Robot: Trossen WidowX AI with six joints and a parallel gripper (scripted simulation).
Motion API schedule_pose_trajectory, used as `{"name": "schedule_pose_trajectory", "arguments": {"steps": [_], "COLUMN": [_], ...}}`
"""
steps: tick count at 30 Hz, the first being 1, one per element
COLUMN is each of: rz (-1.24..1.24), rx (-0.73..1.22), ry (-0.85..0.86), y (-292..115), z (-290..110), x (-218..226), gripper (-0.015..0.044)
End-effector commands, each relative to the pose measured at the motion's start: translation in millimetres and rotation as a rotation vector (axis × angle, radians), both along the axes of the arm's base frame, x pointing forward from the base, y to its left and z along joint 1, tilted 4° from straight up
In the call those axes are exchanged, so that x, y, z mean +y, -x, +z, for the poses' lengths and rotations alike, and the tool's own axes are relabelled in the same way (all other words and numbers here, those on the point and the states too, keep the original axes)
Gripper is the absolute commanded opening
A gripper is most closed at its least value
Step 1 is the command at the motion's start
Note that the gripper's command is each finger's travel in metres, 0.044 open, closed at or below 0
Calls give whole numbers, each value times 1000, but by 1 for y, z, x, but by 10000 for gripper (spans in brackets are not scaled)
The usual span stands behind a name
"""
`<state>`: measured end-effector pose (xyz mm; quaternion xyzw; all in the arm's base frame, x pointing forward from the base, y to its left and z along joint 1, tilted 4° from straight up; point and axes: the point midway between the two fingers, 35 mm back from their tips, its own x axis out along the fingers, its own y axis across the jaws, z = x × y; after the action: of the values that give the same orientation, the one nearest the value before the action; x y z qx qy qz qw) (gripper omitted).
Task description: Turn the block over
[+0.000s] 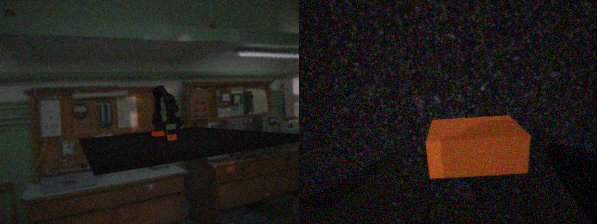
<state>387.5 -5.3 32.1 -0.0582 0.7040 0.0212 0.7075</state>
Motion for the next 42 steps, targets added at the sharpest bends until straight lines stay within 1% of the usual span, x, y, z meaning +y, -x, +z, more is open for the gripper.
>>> {"name": "schedule_pose_trajectory", "arguments": {"steps": [1, 6, 12, 33, 35, 38, 39, 42], "rz": [3, 3, 3, 3, 3, 3, 3, 3], "rx": [6, 7, 7, 7, 6, 6, 6, 6], "ry": [6, 6, 6, 6, 6, 6, 6, 6], "y": [2, 2, 2, 2, 2, 2, 2, 2], "z": [-9, -15, -15, -15, -10, 10, 14, 15], "x": [-1, -2, -2, -2, -2, 0, 0, 0], "gripper": [440, 440, 282, 143, 90, 11, 0, 0]}}
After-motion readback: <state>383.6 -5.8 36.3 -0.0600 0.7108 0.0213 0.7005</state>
